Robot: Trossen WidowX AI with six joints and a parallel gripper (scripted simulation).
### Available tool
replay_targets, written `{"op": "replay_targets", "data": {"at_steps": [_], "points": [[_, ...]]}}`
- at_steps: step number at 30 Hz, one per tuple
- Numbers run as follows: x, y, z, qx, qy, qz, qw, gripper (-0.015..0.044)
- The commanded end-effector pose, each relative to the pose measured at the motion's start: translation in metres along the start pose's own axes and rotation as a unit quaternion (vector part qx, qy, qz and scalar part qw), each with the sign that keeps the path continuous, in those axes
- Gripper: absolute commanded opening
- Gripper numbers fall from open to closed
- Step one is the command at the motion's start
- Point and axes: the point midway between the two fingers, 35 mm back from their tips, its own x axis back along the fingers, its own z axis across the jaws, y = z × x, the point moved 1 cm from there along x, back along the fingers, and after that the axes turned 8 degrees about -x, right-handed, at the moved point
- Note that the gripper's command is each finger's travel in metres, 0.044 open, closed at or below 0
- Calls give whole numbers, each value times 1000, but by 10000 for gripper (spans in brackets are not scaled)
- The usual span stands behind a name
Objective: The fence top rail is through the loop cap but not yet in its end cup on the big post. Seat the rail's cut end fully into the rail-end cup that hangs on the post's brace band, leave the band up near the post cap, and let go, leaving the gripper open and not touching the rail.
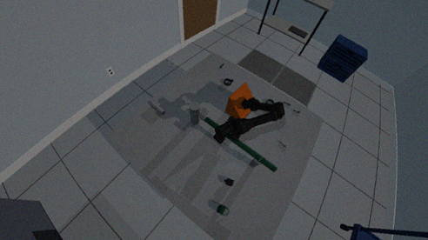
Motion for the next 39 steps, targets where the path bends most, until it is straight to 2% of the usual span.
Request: {"op": "replay_targets", "data": {"at_steps": [1, 39], "points": [[1, -4, -1, 0, -2, 3, 1000, 0], [0, -19, -3, 0, -2, 3, 1000, 0]]}}
